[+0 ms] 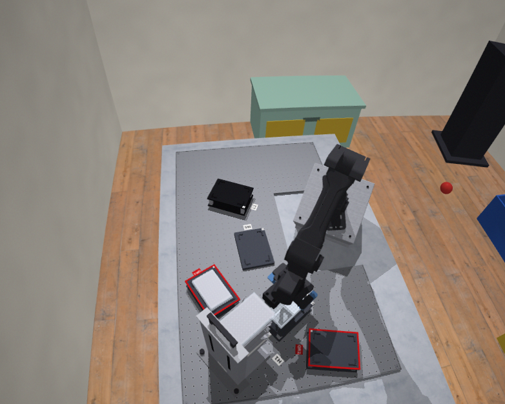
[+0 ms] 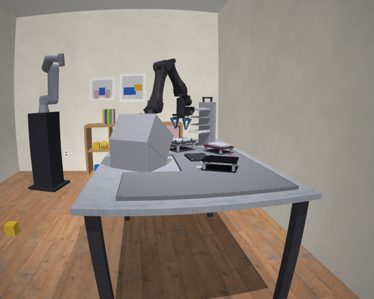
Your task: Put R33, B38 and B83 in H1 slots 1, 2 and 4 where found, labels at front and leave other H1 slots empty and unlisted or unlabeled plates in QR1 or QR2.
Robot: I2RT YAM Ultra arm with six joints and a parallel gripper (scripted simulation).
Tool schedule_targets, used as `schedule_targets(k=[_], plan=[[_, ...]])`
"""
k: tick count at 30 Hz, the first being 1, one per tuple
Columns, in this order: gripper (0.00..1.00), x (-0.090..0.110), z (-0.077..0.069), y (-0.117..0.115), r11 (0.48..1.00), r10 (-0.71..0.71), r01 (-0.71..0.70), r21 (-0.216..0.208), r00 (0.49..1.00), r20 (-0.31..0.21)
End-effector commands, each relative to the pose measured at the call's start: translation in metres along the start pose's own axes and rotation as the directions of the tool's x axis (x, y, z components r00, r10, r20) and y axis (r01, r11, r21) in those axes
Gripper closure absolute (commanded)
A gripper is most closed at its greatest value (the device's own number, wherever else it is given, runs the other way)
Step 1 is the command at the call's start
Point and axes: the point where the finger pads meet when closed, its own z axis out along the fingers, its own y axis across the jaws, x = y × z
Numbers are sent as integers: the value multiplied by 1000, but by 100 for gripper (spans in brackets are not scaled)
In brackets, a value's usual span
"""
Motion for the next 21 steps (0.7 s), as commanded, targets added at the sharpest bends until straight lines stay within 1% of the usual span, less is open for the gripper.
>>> schedule_targets(k=[1, 9, 11, 21], plan=[[0, -13, -27, 1, 1000, 3, -2, -14, 999, 49], [0, -12, -49, 1, 1000, 2, -2, -14, 999, 49], [0, -12, -49, 1, 1000, 2, -2, -14, 999, 49], [0, -11, -76, 1, 1000, 3, -2, -13, 999, 49]])
